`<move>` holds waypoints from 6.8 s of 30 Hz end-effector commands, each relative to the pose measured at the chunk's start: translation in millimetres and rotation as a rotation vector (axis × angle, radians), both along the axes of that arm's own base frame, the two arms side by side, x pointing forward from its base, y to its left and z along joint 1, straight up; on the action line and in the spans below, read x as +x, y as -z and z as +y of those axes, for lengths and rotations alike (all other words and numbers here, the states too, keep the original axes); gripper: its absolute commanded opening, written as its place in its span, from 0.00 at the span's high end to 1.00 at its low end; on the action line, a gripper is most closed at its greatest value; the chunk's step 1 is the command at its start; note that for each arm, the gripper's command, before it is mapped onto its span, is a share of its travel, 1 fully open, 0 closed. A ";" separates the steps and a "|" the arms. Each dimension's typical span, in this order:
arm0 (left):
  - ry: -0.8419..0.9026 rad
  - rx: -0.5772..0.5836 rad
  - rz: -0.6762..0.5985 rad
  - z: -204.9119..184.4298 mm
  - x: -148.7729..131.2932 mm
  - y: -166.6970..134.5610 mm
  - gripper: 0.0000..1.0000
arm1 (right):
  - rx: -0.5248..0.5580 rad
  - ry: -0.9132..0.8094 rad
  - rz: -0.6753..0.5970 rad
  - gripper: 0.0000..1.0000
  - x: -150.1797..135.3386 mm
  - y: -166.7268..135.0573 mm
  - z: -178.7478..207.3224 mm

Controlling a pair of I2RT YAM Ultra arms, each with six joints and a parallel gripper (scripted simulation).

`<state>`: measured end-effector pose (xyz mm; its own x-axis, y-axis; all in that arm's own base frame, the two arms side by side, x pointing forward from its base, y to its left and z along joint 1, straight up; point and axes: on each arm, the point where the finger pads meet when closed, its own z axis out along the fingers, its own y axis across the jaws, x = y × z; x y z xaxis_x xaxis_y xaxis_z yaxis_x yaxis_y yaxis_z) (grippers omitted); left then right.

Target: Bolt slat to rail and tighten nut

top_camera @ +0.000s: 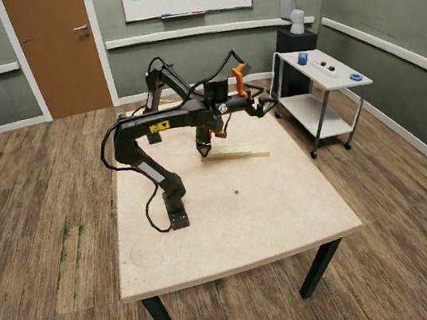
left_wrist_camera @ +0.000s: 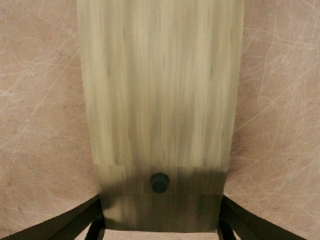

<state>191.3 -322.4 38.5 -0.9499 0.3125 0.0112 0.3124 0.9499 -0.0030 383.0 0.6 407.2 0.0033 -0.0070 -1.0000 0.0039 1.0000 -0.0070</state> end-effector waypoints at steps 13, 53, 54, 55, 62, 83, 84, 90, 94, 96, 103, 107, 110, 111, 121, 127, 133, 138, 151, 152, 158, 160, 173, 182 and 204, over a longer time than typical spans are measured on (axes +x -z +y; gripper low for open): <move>0.000 -0.011 -0.006 -1.8 1.1 -3.6 0.00 | 0.007 -0.004 -0.009 0.00 -2.4 -4.6 0.4; 0.000 -0.011 -0.018 -1.4 0.9 -45.1 0.00 | 0.007 -0.004 -0.009 0.00 -2.4 -4.6 0.4; 0.000 -0.011 -0.018 -1.4 0.9 -45.1 0.00 | 0.007 -0.004 -0.009 0.00 -2.4 -4.6 0.4; -0.001 -0.025 -0.036 -2.5 4.3 -49.0 0.00 | 0.007 -0.004 -0.009 0.00 -2.4 -4.6 0.4; -0.023 -0.116 -0.102 3.1 36.3 -63.7 0.00 | 0.007 -0.004 -0.009 0.00 -2.4 -4.6 0.4; -0.115 -0.401 -0.482 64.6 151.4 -148.3 0.00 | 0.007 -0.004 -0.009 0.00 -2.4 -4.6 0.4; -0.119 -0.410 -0.506 69.3 156.1 -153.2 0.00 | 0.007 -0.004 -0.009 0.00 -2.4 -4.6 0.4; -0.144 -0.450 -0.649 99.8 181.3 -183.5 0.00 | 0.007 -0.004 -0.009 0.00 -2.4 -4.6 0.4; -0.159 -0.466 -0.747 122.1 194.6 -204.3 0.00 | 0.007 -0.004 -0.009 0.00 -2.4 -4.6 0.4; -0.159 -0.466 -0.747 122.1 194.6 -204.3 0.00 | 0.007 -0.004 -0.009 0.00 -2.4 -4.6 0.4; -0.184 -0.472 -0.923 163.7 210.8 -240.7 0.00 | 0.007 -0.004 -0.009 0.00 -2.4 -4.6 0.4; -0.197 -0.462 -1.025 188.6 215.9 -261.5 0.00 | 0.007 -0.004 -0.009 0.00 -2.4 -4.6 0.4; -0.206 -0.449 -1.101 207.5 217.7 -276.9 0.00 | 0.007 -0.004 -0.009 0.00 -2.4 -4.6 0.4; -0.208 -0.444 -1.126 213.8 218.0 -282.1 0.00 | 0.007 -0.004 -0.009 0.00 -2.4 -4.6 0.4; -0.229 -0.380 -1.330 264.0 212.7 -322.8 0.00 | 0.007 -0.004 -0.009 0.00 -2.4 -4.6 0.4; -0.241 -0.309 -1.482 300.3 200.6 -352.7 0.00 | 0.007 -0.004 -0.009 0.00 -2.4 -4.6 0.4; -0.247 -0.252 -1.576 322.1 189.4 -371.1 0.00 | 0.007 -0.004 -0.009 0.00 -2.4 -4.6 0.4; -0.247 -0.243 -1.603 325.7 186.5 -379.3 0.00 | 0.007 -0.004 -0.009 0.00 -2.4 -4.6 0.4; -0.250 -0.247 -1.603 325.7 186.5 -379.6 0.00 | 0.007 -0.004 -0.009 0.00 -2.4 -4.6 0.4; -0.250 -0.247 -1.603 325.7 186.5 -379.6 0.00 | 0.007 -0.004 -0.009 0.00 -2.4 -4.6 0.4; -0.250 -0.251 -1.580 323.4 189.3 -373.3 0.00 | 0.007 -0.004 -0.009 0.00 -2.4 -4.6 0.4; -0.250 -0.251 -1.580 323.4 189.3 -373.3 0.00 | 0.007 -0.004 -0.009 0.00 -2.4 -4.6 0.4; -0.250 -0.251 -1.580 323.4 189.3 -373.3 0.00 | -0.013 -0.002 0.054 0.00 4.1 13.8 -1.4; -0.250 -0.251 -1.580 323.4 189.3 -373.3 0.00 | -0.047 0.002 0.171 0.00 11.8 48.0 -3.8; -0.250 -0.251 -1.580 323.4 189.3 -373.3 0.00 | -0.140 -0.022 0.528 0.00 13.1 150.7 -8.7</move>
<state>384.6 -0.3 399.7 -0.0252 -0.0013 -0.9997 -0.0017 1.0000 -0.0012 398.8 -4.1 284.2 -0.4154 -0.1232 -0.9013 -0.0402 0.9923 -0.1171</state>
